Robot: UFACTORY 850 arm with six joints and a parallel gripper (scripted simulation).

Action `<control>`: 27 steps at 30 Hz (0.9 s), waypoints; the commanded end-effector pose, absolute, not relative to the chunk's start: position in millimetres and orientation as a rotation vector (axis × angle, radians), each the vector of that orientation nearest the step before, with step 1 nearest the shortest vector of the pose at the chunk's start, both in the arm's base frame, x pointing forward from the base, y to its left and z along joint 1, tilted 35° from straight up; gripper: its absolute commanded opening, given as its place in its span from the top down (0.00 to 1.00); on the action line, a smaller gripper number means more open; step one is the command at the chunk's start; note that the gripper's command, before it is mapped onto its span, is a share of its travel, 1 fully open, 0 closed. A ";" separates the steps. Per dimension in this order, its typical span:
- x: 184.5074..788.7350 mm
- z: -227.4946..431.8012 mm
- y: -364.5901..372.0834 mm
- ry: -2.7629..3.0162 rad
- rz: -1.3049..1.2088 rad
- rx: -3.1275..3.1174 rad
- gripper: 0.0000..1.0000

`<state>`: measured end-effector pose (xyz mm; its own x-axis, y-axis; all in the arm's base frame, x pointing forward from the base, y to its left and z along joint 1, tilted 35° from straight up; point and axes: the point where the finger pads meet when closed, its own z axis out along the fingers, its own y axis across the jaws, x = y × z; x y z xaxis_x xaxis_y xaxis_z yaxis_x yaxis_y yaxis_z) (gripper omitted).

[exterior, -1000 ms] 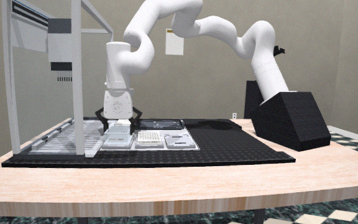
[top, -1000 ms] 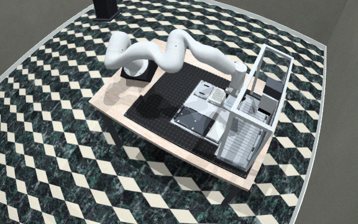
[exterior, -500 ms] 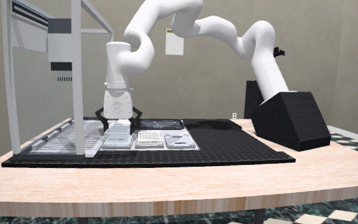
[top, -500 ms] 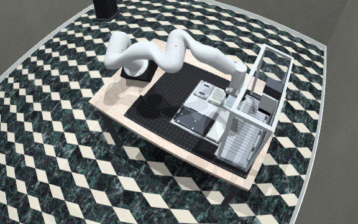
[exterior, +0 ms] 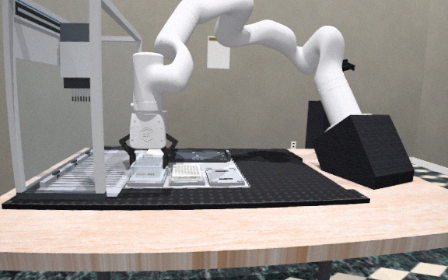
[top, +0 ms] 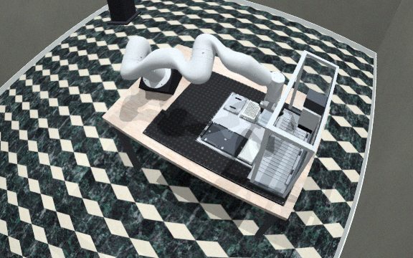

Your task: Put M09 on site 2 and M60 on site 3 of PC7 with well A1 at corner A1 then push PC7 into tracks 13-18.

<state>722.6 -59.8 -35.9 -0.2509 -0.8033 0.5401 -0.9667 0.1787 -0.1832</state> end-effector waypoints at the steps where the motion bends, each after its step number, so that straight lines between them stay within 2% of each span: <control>1: 723.5 -34.9 -59.2 -2.141 0.716 1.683 1.00; 27: 723.2 -29.4 -55.4 -2.141 0.716 1.683 1.00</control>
